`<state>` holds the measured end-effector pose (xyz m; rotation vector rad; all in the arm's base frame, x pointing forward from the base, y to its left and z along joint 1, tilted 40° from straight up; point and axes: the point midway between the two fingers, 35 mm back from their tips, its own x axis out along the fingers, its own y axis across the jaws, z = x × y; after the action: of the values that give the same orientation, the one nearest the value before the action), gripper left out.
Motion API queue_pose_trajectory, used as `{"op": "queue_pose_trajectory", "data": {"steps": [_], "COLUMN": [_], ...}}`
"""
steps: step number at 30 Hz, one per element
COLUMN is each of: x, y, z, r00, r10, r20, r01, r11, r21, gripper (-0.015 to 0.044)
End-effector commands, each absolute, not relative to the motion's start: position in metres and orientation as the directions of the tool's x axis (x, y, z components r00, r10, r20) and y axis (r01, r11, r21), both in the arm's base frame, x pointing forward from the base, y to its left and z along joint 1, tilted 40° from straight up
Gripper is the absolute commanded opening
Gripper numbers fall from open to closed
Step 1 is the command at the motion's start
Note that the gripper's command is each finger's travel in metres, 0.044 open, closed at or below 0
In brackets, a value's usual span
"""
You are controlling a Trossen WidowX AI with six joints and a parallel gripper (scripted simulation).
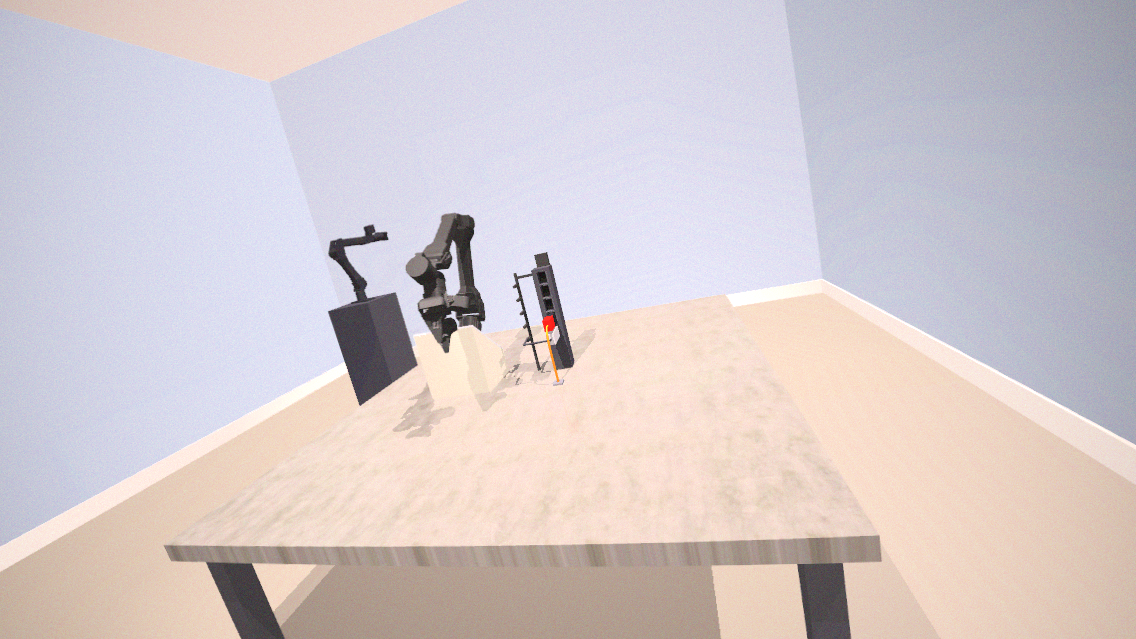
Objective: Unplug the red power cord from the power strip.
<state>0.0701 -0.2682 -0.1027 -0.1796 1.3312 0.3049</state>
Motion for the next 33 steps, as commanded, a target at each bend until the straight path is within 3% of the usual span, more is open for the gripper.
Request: {"op": "queue_pose_trajectory", "data": {"steps": [1,9,14,20,33], "x": [0.072,0.147,0.191,0.219,0.266], "y": [-0.268,-0.241,-0.210,-0.184,-0.115], "z": [-0.102,-0.077,-0.057,-0.041,-0.002], "r00": [0.207,0.233,0.220,0.194,0.092], "r10": [0.119,0.265,0.374,0.451,0.600], "r20": [-0.971,-0.936,-0.901,-0.871,-0.795], "r01": [-0.309,0.159,0.467,0.668,0.966], "r11": [0.950,0.939,0.770,0.590,0.139], "r21": [0.050,0.306,0.434,0.454,0.217], "gripper": [0.0374,0.0164,0.0160,0.0160,0.0160]}}
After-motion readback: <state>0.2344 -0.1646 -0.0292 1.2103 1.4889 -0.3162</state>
